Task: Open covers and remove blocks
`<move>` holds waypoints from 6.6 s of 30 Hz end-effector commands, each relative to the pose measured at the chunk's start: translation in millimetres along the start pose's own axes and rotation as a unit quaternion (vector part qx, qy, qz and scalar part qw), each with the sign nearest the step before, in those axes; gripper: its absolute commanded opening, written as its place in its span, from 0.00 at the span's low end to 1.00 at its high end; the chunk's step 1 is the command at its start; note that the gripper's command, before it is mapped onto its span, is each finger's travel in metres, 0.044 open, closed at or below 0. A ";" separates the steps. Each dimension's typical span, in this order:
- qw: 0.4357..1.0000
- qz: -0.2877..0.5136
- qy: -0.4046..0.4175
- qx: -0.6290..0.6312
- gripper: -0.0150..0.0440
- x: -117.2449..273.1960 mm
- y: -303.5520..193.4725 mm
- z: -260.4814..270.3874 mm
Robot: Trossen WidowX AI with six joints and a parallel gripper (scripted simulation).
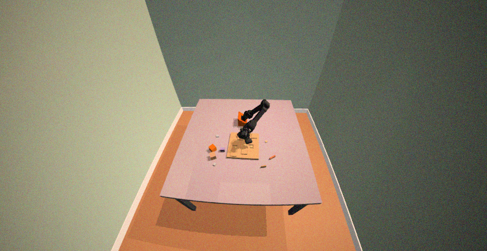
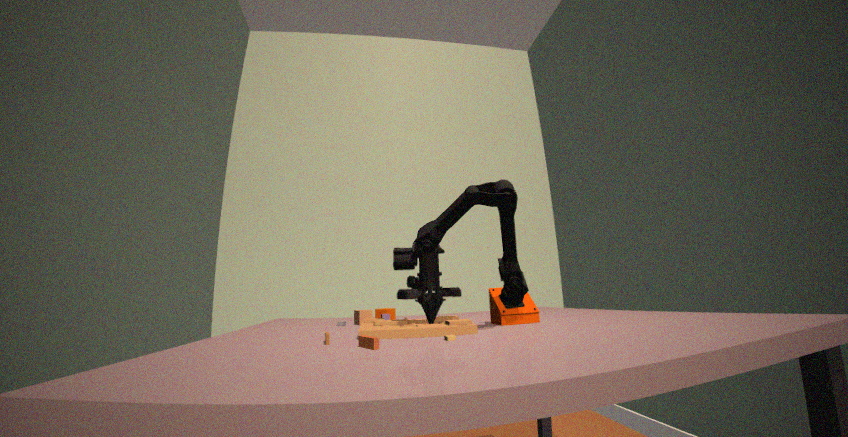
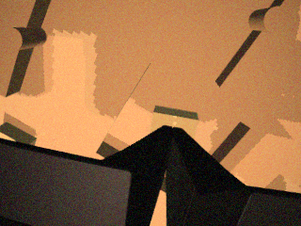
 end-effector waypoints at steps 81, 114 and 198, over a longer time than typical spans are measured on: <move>1.000 0.002 0.001 0.000 0.50 29.3 0.3 -0.1; 1.000 0.002 0.002 0.000 0.50 16.1 0.5 0.4; 1.000 0.001 0.001 0.000 0.39 46.8 1.3 -0.6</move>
Point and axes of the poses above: the point midway between the two fingers, 35 mm back from their tips, its own x axis back along the fingers, its own z axis across the jaws, y = z × x, the point moved 1 cm from there along x, back along the fingers, and after that the axes turned 13 degrees about x, right-handed, at the moved point
